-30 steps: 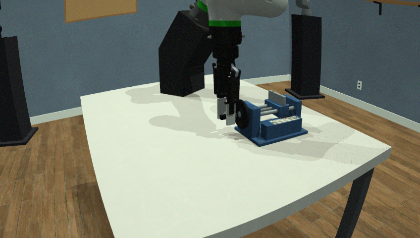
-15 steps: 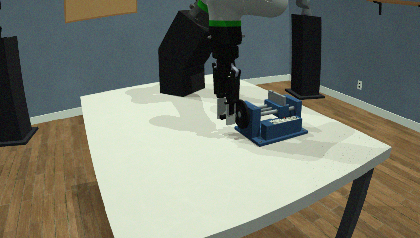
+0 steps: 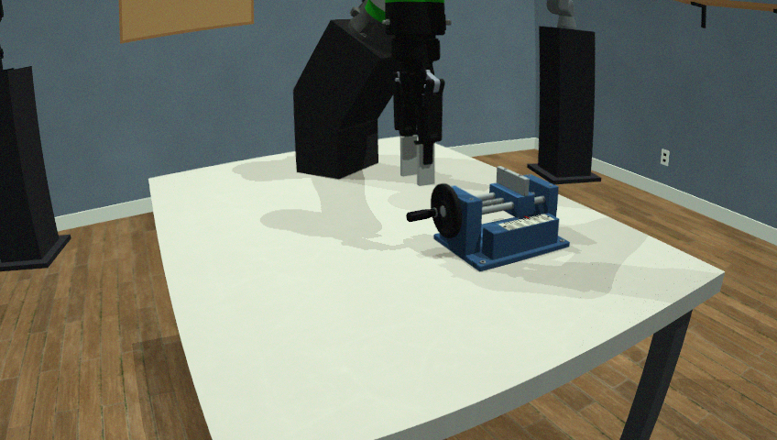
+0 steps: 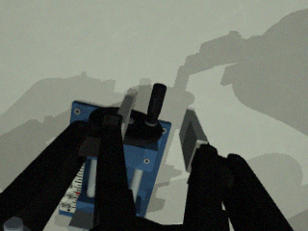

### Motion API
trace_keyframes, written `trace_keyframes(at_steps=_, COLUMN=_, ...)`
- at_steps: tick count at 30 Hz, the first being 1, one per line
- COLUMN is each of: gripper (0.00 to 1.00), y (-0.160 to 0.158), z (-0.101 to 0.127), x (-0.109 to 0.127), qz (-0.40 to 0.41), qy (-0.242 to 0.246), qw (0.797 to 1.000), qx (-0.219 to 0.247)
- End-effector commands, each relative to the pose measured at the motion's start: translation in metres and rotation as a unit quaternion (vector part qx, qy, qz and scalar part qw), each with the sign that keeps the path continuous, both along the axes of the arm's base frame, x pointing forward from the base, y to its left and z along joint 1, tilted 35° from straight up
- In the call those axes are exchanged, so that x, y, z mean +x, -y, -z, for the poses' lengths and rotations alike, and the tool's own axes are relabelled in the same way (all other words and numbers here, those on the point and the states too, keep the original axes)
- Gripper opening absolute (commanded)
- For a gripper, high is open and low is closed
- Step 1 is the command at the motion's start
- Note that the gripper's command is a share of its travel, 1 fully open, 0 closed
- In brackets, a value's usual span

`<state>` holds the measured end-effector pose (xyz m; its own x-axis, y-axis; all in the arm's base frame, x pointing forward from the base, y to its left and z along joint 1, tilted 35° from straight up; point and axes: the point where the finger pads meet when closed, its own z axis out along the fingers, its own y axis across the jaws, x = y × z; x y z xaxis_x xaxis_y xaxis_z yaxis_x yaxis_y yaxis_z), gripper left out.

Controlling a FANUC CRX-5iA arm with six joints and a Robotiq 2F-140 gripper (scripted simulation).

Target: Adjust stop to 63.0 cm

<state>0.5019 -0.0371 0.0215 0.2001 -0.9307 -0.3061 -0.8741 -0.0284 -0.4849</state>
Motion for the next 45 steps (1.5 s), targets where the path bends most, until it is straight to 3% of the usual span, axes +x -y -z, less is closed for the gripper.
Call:
trace_keyframes(at_steps=1, gripper=0.33, y=0.008, z=-0.02, x=-0.011, qz=0.0, qy=0.0, qw=1.0, qx=0.001)
trace_keyframes(at_steps=28, gripper=0.33, y=0.007, z=-0.029, x=-0.012, qz=0.0, qy=0.0, qw=1.0, qx=0.001)
trace_keyframes(at_steps=39, gripper=0.33, y=-0.073, z=-0.089, x=0.034, qz=0.0, qy=0.0, qw=1.0, qx=0.001)
trace_keyframes(at_steps=45, gripper=0.33, y=-0.094, z=-0.105, x=0.046, qz=0.0, qy=0.0, qw=1.0, qx=0.001)
